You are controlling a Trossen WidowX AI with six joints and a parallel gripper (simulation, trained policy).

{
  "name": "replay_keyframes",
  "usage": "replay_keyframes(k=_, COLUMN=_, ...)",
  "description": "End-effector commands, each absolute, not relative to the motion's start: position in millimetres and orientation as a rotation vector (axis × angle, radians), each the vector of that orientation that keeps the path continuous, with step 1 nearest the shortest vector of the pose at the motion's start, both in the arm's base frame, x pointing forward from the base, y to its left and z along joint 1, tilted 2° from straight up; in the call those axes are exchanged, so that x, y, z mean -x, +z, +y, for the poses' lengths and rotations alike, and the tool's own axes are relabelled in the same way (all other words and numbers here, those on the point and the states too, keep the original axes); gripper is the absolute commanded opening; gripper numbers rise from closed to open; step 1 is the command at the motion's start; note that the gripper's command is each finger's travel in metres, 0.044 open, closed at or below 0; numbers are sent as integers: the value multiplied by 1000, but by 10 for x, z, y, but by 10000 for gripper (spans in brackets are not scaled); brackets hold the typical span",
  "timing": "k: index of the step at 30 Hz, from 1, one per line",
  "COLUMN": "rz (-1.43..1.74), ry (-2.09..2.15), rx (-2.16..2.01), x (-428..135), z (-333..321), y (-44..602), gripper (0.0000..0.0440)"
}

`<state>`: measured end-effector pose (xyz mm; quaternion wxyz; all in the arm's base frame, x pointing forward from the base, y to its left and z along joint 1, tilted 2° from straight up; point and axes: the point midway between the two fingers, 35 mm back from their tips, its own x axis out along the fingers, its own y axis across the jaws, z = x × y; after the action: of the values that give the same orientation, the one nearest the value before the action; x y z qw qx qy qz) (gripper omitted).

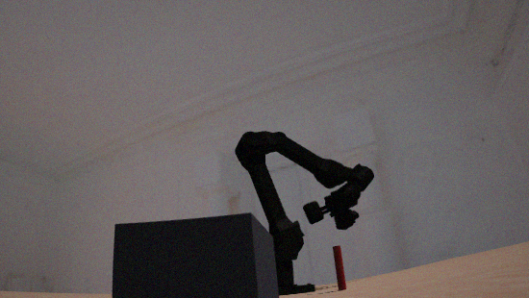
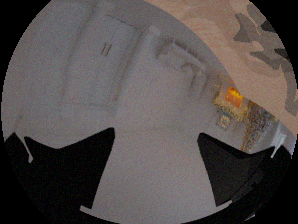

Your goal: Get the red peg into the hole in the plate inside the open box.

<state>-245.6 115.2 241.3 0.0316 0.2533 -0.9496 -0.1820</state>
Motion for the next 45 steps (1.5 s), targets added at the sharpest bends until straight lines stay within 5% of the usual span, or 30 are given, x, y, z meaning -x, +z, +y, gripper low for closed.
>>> replay_keyframes(k=1, rz=-2933, ry=-603, rx=-749, x=2447, z=1197, y=2426, gripper=422)
replay_keyframes(k=21, rz=-3220, ry=-1230, rx=6, x=1839, z=2257, y=2388, gripper=440)
replay_keyframes(k=45, rz=-3609, ry=-1614, rx=1063, x=133, z=2884, y=2312, gripper=440)
